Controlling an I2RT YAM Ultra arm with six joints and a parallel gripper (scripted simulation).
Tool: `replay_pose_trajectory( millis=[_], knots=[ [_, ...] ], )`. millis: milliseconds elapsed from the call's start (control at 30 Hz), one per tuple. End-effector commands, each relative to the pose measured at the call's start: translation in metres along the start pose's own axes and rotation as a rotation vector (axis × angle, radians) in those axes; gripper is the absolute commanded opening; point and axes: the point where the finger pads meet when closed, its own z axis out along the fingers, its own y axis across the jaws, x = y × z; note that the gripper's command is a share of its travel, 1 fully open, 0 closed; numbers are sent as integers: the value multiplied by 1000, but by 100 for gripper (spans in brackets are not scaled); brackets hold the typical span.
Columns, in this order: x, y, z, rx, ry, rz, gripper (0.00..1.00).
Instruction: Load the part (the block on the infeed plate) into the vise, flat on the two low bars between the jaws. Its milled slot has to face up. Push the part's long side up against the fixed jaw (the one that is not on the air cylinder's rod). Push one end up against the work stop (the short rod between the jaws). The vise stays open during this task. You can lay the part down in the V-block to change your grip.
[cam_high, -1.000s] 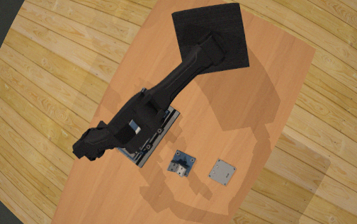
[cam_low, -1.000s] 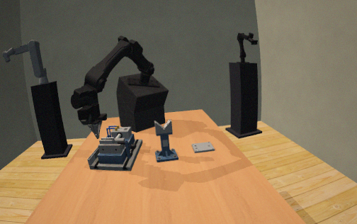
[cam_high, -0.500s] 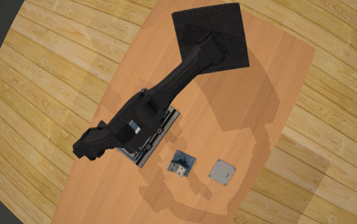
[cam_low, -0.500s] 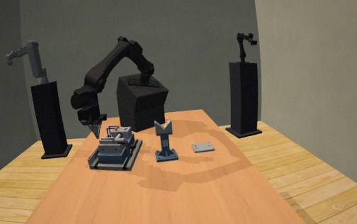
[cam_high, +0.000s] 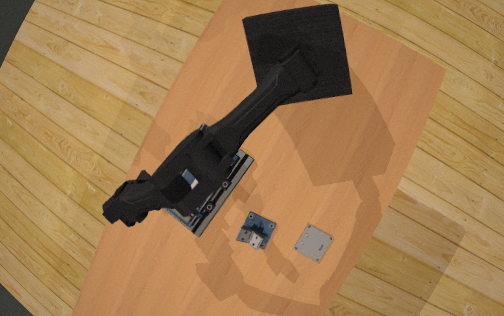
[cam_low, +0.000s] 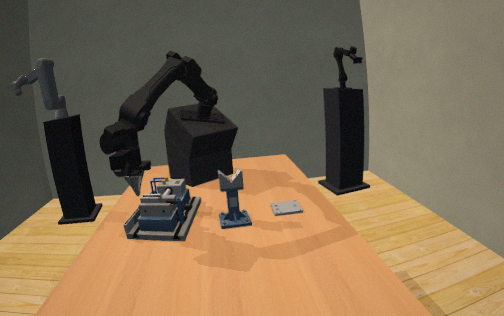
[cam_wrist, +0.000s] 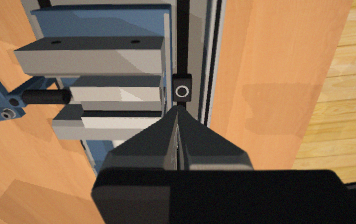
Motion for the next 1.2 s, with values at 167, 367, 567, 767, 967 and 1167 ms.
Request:
replay_pose_trajectory(
  millis=[167, 367, 567, 767, 967, 1167],
  knots=[
    [-16, -3, -18, 21, -47, -7, 0],
    [-16, -3, -18, 21, -47, -7, 0],
    [-16, -3, -18, 21, -47, -7, 0],
    [-12, -4, -14, 16, -32, 0, 0],
    [-15, -2, -16, 16, -35, -2, 0],
    [-15, -3, -14, 17, -36, -3, 0]
  ],
)
